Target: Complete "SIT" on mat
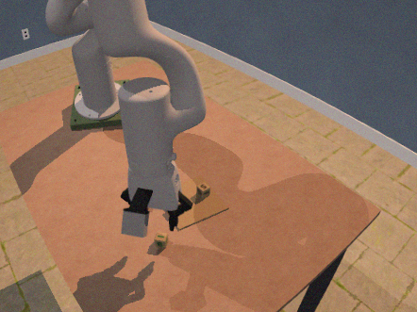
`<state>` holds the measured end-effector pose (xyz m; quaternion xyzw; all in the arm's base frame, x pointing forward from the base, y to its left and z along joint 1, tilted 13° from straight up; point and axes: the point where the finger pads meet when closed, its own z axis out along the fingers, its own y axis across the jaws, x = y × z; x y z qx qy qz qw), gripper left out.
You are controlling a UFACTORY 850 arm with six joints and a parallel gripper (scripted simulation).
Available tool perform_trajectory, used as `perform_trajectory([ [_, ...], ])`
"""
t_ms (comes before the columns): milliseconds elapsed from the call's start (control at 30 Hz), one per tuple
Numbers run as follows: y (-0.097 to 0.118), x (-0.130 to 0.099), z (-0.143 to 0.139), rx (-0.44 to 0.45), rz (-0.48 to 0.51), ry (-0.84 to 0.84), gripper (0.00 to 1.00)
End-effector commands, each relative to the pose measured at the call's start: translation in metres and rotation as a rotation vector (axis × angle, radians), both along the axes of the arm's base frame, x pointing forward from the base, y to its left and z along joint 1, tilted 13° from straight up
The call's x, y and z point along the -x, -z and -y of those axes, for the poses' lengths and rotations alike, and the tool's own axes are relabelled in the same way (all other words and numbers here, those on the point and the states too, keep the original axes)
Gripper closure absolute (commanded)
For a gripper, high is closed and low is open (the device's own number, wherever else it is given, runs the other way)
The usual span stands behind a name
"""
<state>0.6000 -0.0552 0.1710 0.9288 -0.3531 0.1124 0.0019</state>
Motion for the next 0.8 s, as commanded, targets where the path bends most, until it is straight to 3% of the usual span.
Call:
perform_trajectory([
  [0,0.005,-0.002,0.001,0.000,0.002,0.000,0.37],
  [767,0.030,-0.008,0.003,0.000,0.002,0.000,0.37],
])
